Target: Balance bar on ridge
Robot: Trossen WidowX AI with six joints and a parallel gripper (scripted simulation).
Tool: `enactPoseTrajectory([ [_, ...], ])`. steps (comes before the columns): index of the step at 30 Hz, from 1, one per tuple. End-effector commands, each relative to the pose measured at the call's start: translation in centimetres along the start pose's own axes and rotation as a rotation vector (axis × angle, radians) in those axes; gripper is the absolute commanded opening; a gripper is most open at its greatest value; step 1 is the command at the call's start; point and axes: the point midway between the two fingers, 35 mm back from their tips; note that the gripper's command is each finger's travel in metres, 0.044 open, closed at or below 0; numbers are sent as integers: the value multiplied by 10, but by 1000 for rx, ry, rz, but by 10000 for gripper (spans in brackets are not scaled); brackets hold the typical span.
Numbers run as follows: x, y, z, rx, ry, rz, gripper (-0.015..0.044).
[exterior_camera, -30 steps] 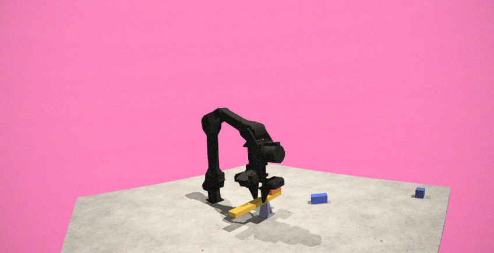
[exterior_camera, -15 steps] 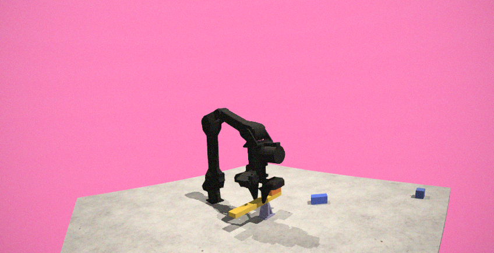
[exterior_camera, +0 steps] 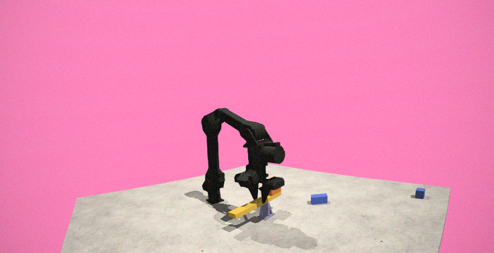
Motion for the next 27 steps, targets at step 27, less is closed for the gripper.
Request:
enactPoseTrajectory([
  [27,0,0,0,0,0,0,185],
])
Point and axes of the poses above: the point midway between the two fingers, 35 mm back from their tips, its own y axis back along the fingers, its own z axis across the jaws, x = y × z, and after that the axes turned 7 degrees about -y, right-handed
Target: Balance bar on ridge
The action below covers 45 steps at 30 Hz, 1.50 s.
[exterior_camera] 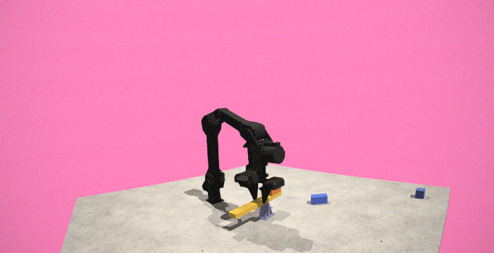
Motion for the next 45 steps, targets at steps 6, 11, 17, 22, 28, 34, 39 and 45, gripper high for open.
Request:
enactPoseTrajectory([
  [6,0,0,0,0,0,0,290],
  [11,0,0,0,0,0,0,421],
  [17,0,16,3,0,0,0,440],
  [22,0,73,4,0,0,0,440],
  [28,0,100,0,0,0,0,440],
  [34,0,100,0,0,0,0,440],
  [39,0,100,0,0,0,0,440],
  [45,0,100,0,0,0,0,440],
])
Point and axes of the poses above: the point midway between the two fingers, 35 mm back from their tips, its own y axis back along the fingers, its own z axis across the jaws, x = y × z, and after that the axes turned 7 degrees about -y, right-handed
